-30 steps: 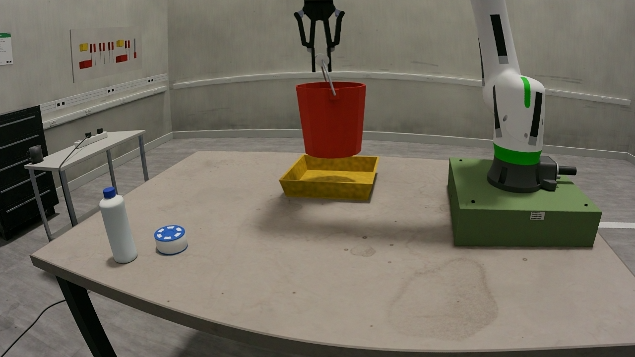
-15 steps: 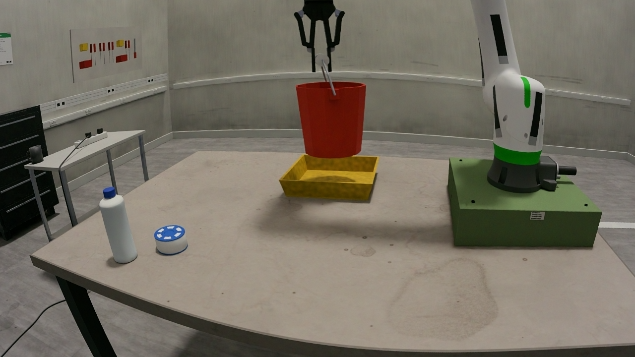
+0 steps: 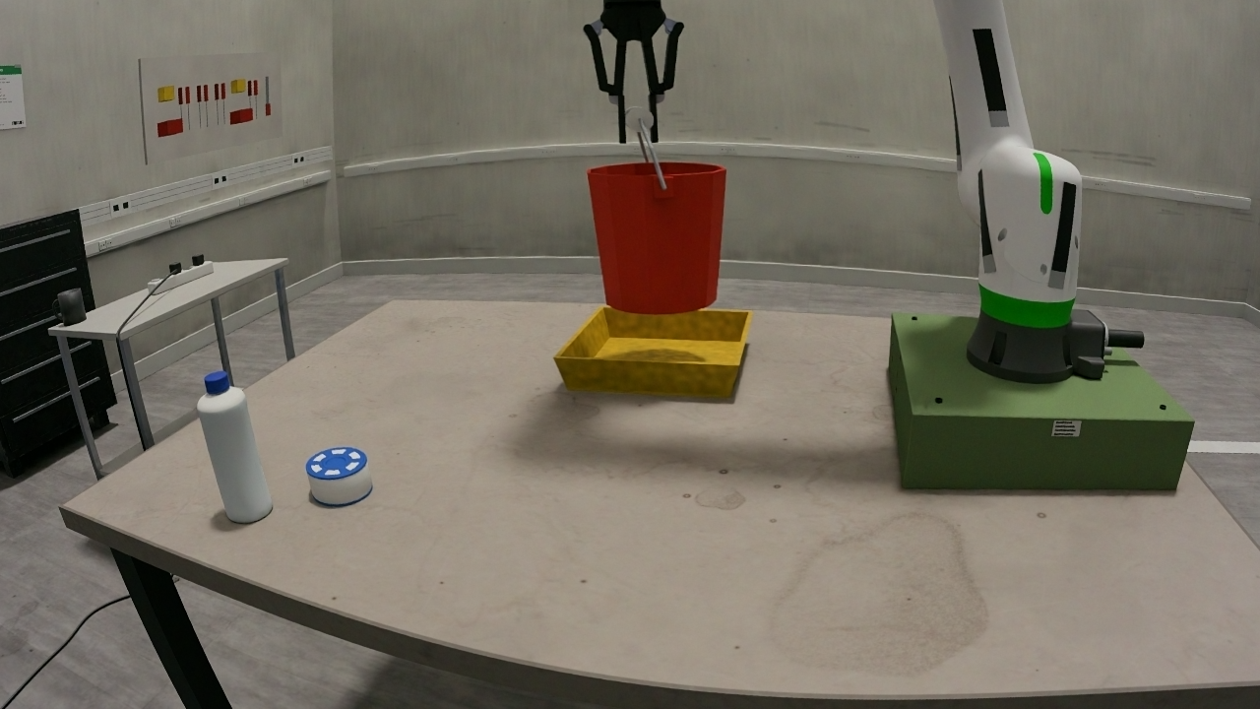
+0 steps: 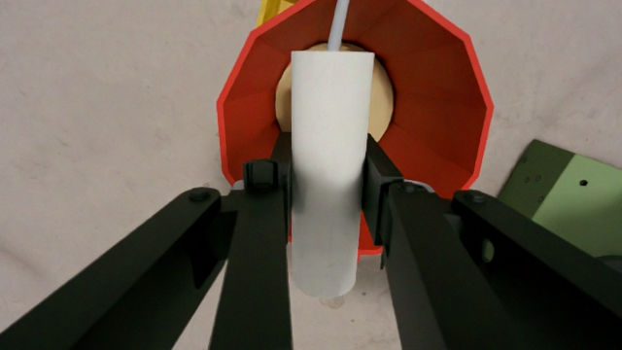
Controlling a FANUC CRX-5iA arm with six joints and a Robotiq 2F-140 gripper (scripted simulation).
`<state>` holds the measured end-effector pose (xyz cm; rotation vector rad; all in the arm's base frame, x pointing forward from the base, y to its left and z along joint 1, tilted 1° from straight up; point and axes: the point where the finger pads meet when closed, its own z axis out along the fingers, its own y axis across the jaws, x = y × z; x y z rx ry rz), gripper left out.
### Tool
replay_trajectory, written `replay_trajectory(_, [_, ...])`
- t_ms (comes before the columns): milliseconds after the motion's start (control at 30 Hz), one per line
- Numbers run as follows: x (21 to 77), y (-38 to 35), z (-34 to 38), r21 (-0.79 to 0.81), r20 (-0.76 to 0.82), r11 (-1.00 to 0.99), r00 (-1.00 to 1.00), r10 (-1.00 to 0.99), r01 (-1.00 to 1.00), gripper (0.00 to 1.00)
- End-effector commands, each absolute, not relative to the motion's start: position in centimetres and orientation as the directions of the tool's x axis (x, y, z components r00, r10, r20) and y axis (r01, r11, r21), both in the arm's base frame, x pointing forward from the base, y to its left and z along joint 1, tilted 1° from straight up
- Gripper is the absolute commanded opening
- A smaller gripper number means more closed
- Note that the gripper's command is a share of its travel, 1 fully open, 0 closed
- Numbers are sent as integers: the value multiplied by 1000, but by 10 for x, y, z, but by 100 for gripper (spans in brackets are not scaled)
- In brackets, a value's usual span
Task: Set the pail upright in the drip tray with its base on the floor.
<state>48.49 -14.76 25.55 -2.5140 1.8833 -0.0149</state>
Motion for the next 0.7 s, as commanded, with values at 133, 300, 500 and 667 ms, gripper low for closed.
replay_trajectory(133, [485, -148, 256, -8, 9, -281, 281, -960, -960, 10])
replay_trajectory(300, [485, -148, 256, -8, 9, -281, 281, -960, -960, 10])
replay_trajectory(500, [485, -148, 256, -8, 9, -281, 281, -960, -960, 10])
replay_trajectory(667, [485, -148, 256, -8, 9, -281, 281, -960, -960, 10])
